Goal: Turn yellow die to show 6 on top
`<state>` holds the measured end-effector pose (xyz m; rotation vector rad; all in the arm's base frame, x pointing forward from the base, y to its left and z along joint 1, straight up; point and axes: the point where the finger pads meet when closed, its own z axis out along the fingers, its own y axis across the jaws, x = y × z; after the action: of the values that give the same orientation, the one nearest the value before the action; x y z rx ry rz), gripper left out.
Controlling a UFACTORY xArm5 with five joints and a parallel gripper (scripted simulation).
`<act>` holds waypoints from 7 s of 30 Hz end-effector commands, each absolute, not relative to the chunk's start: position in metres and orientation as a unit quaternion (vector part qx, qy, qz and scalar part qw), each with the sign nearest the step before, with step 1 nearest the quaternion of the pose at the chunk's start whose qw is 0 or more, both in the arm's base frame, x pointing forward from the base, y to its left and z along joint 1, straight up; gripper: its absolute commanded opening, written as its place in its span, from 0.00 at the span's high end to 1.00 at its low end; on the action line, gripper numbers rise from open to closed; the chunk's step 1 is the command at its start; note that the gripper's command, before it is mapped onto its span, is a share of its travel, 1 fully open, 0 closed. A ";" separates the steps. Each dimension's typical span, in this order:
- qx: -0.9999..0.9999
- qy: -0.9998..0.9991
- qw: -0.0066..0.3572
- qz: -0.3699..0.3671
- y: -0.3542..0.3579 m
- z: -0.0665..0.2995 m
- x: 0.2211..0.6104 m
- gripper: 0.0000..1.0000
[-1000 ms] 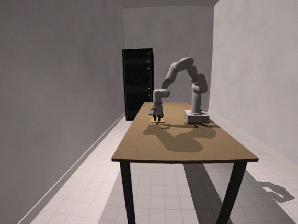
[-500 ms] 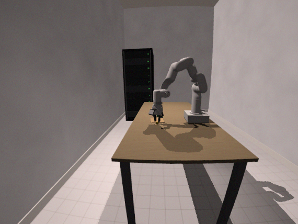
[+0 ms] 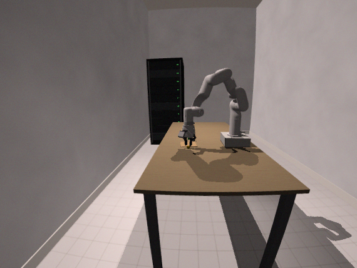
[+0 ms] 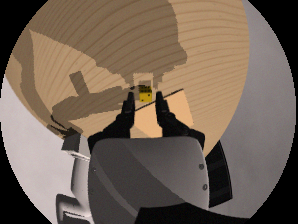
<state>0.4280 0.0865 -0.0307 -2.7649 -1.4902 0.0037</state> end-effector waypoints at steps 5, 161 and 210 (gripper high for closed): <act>-0.880 -0.474 0.000 0.000 0.087 -0.030 0.429 0.64; -0.880 -0.474 0.000 0.000 0.087 -0.052 0.429 0.85; -0.972 -0.235 0.000 0.000 0.033 0.043 0.431 0.85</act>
<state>0.4293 0.0467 0.0427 -2.9966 -0.9409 0.0065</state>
